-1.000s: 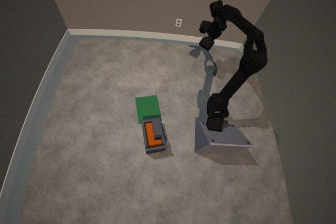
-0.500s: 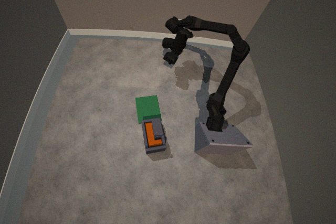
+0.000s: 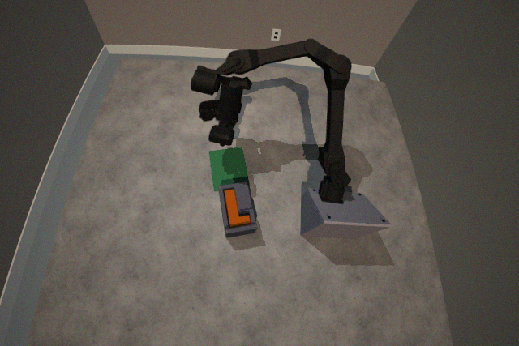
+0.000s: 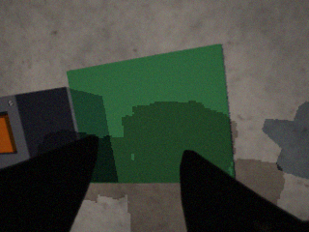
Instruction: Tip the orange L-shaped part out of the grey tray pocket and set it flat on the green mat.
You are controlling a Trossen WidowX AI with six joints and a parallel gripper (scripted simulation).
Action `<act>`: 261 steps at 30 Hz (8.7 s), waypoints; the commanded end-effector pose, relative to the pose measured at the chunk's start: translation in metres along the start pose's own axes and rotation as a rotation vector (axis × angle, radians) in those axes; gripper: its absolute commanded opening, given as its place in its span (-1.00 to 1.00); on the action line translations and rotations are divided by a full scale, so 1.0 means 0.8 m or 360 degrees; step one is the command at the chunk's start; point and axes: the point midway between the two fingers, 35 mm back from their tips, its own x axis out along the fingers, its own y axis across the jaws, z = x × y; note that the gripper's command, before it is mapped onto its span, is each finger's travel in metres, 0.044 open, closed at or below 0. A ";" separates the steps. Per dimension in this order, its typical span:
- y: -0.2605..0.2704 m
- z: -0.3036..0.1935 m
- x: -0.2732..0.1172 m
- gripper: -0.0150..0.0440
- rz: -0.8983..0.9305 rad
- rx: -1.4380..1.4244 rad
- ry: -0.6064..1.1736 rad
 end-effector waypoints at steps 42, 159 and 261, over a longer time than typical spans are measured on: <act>0.284 -0.125 0.158 0.12 -0.0489 -0.0547 0.0195; 0.235 -0.072 0.038 0.46 -0.0516 0.1929 -0.0221; 0.219 -0.075 0.087 -0.49 -0.0516 0.1930 -0.0223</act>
